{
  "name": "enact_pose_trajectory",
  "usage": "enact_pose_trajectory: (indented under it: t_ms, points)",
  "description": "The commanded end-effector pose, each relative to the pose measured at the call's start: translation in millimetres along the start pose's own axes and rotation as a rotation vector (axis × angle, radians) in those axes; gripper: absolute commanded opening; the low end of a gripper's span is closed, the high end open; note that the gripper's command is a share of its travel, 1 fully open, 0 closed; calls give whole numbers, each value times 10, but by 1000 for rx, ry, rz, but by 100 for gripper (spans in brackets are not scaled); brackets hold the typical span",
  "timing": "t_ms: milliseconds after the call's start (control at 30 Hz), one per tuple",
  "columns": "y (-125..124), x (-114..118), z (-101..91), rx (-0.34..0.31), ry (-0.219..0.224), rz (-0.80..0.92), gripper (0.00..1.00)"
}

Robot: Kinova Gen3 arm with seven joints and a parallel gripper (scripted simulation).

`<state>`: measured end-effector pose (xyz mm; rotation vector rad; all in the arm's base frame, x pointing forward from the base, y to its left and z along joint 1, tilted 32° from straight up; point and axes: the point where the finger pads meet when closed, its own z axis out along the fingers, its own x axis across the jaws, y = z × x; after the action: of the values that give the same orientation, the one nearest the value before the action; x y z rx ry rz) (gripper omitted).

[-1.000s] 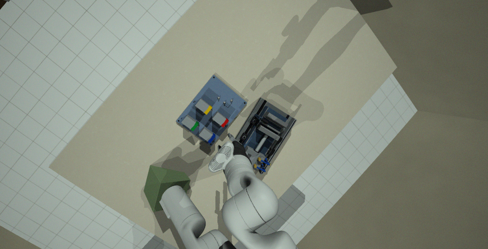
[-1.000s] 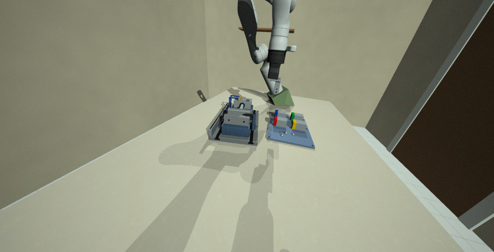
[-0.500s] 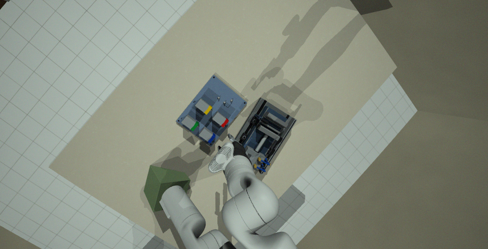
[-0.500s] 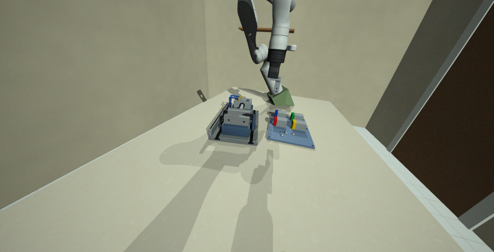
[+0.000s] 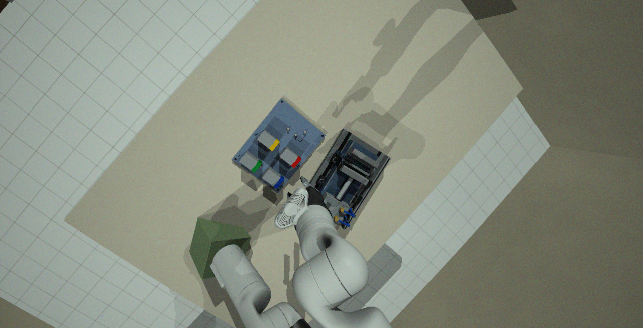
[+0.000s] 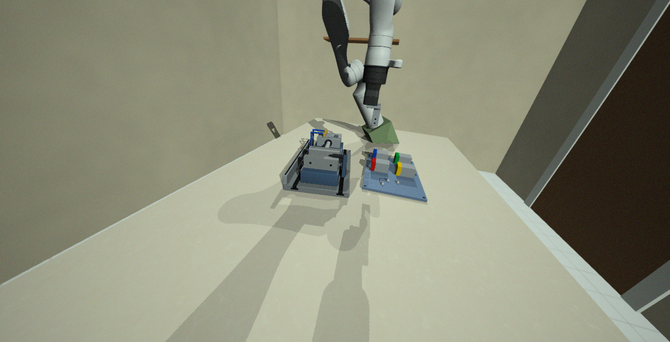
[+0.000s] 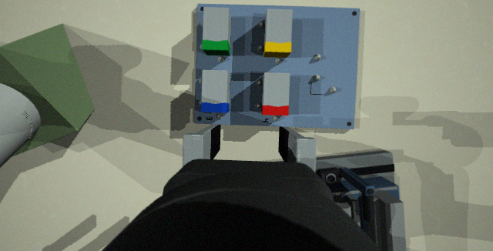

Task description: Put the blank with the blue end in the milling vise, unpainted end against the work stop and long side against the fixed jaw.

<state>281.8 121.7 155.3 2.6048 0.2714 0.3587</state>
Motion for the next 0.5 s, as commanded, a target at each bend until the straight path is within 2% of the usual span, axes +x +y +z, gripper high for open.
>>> enact_pose_trajectory:
  t_ms: [0, 467]
  points:
    - [-5, 6, -11, 2, 2, 0, 100]
    - [-4, 29, -35, 2, 2, 0, 100]
